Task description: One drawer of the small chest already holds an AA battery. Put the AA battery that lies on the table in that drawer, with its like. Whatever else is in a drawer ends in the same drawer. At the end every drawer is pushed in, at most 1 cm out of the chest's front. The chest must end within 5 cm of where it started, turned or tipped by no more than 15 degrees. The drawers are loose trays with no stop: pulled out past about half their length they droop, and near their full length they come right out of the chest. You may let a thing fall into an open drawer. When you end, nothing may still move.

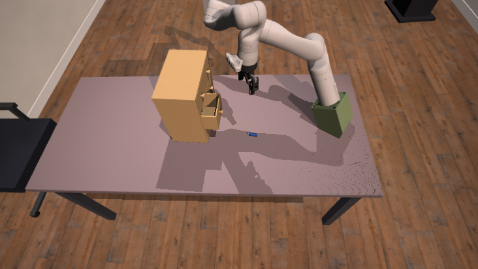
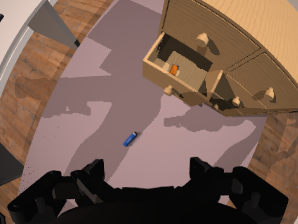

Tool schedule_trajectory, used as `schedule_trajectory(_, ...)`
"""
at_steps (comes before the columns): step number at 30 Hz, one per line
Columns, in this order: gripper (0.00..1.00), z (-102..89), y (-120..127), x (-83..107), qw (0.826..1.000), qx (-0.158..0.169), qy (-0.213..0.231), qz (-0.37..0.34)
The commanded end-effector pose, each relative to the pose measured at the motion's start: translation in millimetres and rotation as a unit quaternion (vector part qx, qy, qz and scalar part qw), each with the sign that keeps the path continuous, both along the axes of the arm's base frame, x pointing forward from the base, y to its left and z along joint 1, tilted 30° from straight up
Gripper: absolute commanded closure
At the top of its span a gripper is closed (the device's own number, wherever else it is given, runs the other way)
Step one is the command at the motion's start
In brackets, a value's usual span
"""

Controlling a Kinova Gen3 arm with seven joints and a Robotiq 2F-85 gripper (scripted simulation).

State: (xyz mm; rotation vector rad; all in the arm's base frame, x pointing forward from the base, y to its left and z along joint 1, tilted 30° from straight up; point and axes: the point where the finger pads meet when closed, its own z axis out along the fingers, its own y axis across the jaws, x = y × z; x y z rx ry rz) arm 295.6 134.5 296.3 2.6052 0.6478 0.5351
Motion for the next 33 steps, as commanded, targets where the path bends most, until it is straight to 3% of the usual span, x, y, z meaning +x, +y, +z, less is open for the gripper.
schedule_trajectory(1, 0.00, -10.0, -0.7, 1.5, 0.996, -0.036, 0.051, 0.064)
schedule_trajectory(11, 0.00, -33.6, -5.0, 9.4, 0.983, -0.078, 0.067, 0.150)
schedule_trajectory(27, 0.00, -76.9, -13.0, 23.9, 0.959, -0.139, 0.023, 0.244)
schedule_trajectory(33, 0.00, -95.3, -16.4, 30.0, 0.937, -0.178, 0.007, 0.299)
